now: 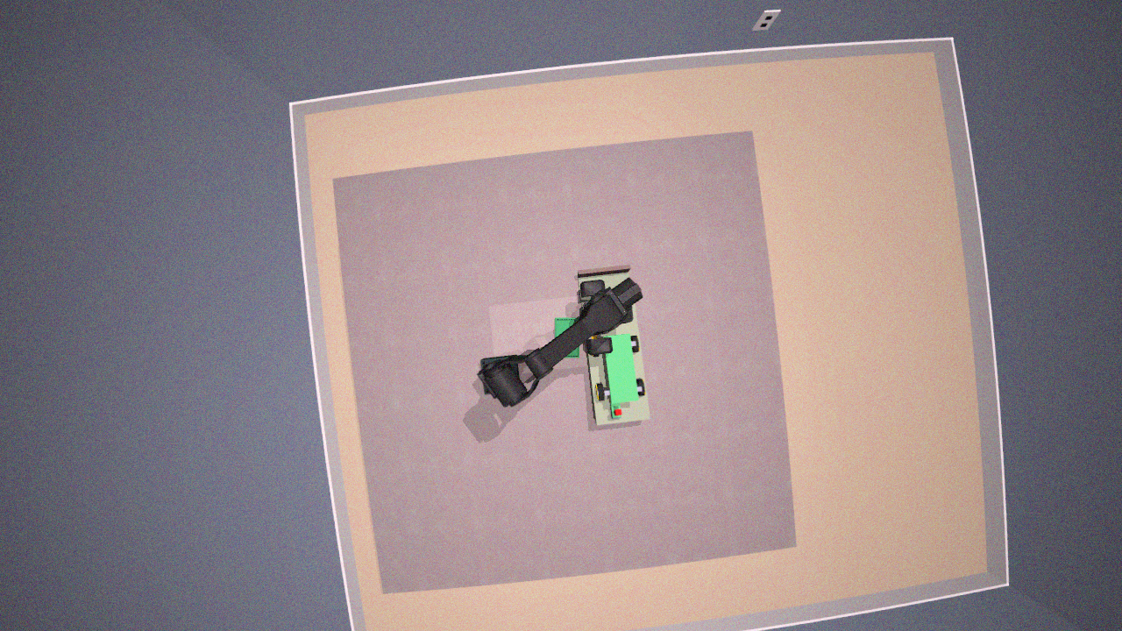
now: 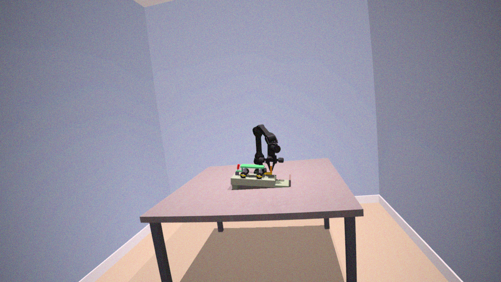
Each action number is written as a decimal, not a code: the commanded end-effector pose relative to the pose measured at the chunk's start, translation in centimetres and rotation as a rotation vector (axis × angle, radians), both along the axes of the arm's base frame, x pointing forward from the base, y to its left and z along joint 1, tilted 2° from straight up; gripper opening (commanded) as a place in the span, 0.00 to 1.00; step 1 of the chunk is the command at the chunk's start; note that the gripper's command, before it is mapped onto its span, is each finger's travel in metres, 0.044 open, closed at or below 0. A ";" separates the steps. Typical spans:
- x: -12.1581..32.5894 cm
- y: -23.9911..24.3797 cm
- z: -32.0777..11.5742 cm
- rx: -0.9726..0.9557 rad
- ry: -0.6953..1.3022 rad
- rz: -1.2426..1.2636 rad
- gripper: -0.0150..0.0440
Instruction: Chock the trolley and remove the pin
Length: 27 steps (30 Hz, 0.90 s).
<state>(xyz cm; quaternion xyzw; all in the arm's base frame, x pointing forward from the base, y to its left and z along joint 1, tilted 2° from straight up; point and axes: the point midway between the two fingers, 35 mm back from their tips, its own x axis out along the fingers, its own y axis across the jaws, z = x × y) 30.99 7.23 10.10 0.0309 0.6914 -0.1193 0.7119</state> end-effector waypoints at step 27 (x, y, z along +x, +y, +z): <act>-0.1 0.8 5.3 -0.008 0.005 0.001 0.58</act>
